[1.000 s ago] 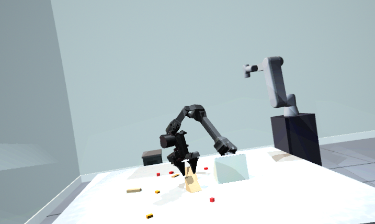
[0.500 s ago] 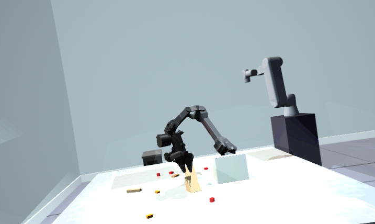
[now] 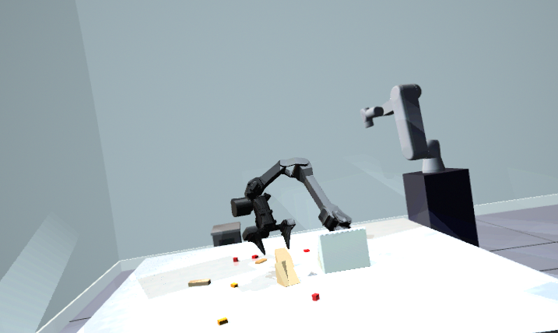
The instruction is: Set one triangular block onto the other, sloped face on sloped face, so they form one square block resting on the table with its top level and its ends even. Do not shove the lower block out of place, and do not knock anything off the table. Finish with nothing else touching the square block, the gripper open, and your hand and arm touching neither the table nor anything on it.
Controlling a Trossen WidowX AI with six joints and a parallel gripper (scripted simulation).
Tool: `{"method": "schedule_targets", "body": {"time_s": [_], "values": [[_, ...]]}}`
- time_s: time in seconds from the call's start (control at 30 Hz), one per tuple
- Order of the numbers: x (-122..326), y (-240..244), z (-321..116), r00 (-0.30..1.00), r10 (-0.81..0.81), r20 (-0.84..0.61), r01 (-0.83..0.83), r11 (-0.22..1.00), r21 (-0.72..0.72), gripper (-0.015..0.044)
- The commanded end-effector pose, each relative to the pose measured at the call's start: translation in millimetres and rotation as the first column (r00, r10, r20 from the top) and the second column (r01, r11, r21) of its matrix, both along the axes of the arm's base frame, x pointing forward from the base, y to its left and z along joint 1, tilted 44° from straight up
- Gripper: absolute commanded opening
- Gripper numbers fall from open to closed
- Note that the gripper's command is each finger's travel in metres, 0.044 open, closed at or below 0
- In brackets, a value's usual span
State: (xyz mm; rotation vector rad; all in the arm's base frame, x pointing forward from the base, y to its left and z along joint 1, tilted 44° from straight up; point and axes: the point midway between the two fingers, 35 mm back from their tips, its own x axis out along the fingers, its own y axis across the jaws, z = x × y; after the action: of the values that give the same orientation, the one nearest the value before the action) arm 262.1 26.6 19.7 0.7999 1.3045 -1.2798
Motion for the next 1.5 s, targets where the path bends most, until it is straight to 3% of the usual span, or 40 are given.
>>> {"method": "schedule_targets", "body": {"time_s": [0.0, 1.47], "values": [[0, 1, 2, 0.998, -0.056, 0.013, 0.056, 0.998, 0.006, 0.0440], [-8, -12, -61, 0.998, -0.055, 0.013, 0.055, 0.998, 0.005, 0.0440]]}}
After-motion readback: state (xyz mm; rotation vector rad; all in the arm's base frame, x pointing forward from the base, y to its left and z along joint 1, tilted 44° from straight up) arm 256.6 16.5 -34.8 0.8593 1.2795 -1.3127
